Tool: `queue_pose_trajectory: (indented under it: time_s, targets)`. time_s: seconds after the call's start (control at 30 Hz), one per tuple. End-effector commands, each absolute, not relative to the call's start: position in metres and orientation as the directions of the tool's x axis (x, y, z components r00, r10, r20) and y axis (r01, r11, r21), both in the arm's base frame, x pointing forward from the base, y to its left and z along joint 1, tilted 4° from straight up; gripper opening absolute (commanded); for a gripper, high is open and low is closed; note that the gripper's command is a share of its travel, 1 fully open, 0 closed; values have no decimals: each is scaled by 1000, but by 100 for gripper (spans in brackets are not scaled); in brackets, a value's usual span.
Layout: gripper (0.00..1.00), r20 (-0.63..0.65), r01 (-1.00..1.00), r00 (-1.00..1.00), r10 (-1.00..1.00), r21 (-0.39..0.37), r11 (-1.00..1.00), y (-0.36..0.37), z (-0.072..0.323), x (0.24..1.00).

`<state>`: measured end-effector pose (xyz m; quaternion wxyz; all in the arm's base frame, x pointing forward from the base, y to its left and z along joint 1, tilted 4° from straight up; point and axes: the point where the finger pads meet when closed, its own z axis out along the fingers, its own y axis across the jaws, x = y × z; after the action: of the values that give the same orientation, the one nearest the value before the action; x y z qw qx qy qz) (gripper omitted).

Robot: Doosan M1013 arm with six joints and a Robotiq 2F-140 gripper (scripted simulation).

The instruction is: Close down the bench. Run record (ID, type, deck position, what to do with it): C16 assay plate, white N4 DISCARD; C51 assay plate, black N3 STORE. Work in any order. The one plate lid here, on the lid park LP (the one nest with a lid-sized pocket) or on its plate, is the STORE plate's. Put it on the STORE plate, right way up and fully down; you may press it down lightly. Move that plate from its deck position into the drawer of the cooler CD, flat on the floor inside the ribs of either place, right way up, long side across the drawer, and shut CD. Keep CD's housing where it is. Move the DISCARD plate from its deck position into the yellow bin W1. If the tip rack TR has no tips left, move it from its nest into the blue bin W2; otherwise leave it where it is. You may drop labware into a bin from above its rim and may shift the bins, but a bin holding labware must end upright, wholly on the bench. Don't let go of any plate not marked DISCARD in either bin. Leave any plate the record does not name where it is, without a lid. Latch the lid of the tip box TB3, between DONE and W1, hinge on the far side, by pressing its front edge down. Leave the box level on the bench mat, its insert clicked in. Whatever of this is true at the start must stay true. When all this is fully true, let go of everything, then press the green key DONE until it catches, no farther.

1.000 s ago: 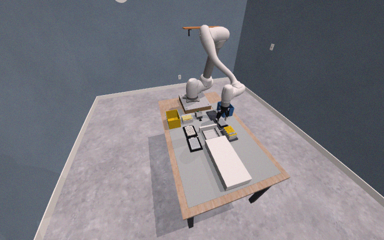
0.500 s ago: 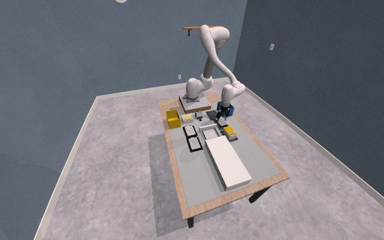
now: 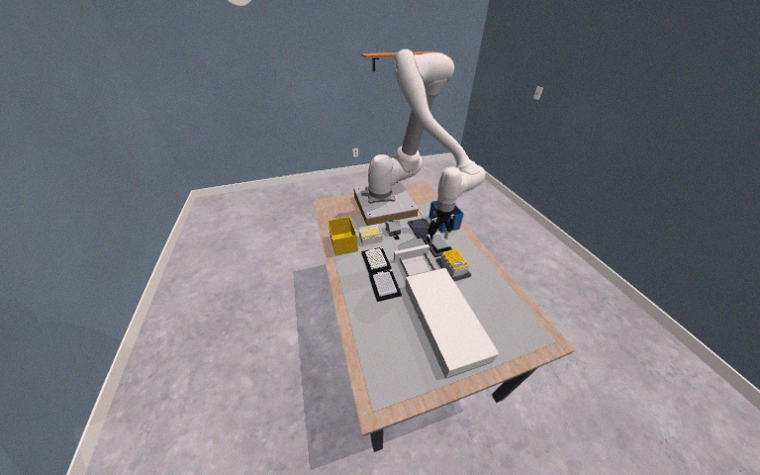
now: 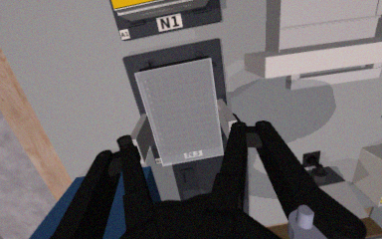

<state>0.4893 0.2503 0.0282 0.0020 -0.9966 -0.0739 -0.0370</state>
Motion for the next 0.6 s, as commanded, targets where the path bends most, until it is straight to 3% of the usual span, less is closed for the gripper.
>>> queue_pose_trajectory:
  time_s: [0.0, 0.57]
  targets:
    - [0, 74, 148, 986, 147, 1, -989, 250, 28, 489]
    - [0, 74, 148, 986, 147, 1, -989, 250, 25, 490]
